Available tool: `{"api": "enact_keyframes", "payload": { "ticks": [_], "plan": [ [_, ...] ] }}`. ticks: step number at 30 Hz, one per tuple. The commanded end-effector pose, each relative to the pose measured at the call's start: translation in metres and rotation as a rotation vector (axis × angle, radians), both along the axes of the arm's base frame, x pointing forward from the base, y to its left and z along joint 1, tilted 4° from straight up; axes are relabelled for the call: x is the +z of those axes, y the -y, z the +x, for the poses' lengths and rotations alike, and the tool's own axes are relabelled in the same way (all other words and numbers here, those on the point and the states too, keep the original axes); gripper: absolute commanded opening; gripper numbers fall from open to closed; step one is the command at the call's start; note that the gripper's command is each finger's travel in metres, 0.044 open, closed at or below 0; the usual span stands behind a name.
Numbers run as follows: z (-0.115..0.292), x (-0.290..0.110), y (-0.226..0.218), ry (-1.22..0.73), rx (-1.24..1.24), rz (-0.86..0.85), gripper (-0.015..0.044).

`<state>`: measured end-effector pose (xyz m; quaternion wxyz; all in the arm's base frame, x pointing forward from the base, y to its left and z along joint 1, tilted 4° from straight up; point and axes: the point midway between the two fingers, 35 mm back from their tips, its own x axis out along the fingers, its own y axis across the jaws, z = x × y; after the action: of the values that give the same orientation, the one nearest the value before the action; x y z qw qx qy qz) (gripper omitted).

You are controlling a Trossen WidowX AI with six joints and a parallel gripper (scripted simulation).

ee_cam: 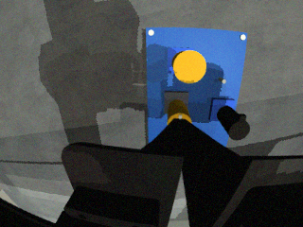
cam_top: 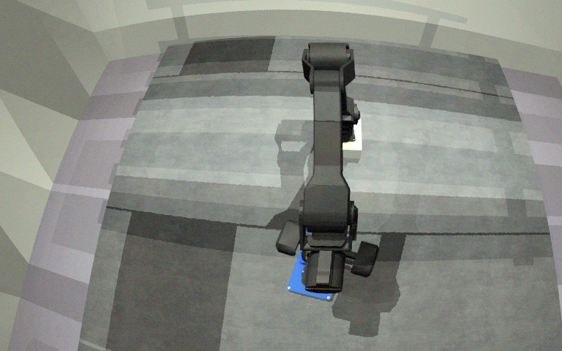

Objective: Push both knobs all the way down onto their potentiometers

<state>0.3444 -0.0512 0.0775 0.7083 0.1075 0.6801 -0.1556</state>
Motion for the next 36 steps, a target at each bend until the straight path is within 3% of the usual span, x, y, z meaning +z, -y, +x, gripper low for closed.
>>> {"api": "enact_keyframes", "payload": {
  "ticks": [1, 36],
  "plan": [
    [-0.0004, -0.0007, 0.0005, -0.004, 0.001, -0.004, 0.0000],
    [-0.0003, -0.0082, 0.0011, -0.004, 0.001, -0.004, 0.0000]
  ]
}}
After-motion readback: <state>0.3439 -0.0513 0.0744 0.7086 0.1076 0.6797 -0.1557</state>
